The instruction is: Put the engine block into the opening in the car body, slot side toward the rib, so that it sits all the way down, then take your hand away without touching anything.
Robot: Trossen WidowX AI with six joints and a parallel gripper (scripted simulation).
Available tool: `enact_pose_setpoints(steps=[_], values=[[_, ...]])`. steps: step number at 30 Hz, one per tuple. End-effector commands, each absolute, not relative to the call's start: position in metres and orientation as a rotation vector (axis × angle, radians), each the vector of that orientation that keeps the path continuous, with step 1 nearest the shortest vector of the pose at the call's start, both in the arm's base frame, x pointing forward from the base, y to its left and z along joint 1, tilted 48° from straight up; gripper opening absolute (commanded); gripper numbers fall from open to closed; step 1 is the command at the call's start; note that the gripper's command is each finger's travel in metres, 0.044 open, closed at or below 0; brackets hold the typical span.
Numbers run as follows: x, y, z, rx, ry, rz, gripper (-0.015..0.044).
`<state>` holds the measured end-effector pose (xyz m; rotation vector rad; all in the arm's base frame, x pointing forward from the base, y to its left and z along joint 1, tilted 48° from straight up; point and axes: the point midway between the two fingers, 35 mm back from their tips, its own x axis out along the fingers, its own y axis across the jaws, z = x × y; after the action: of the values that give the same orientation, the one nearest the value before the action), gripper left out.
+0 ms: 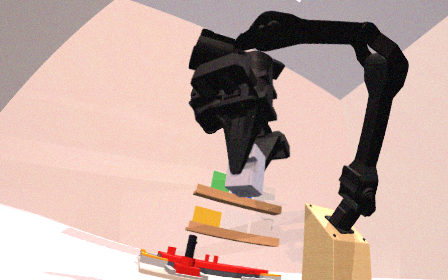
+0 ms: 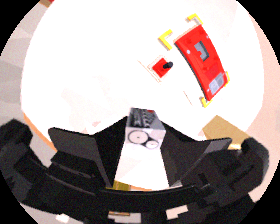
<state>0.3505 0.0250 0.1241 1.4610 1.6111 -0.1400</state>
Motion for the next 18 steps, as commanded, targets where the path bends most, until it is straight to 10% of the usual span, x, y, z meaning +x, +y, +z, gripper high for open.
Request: enact_pose_setpoints(steps=[1, 18], values=[[0.351, 0.026, 0.125, 1.553, 1.623, -0.234, 0.0000], [0.353, 0.041, 0.110, 1.776, 1.644, -0.496, 0.0000]])
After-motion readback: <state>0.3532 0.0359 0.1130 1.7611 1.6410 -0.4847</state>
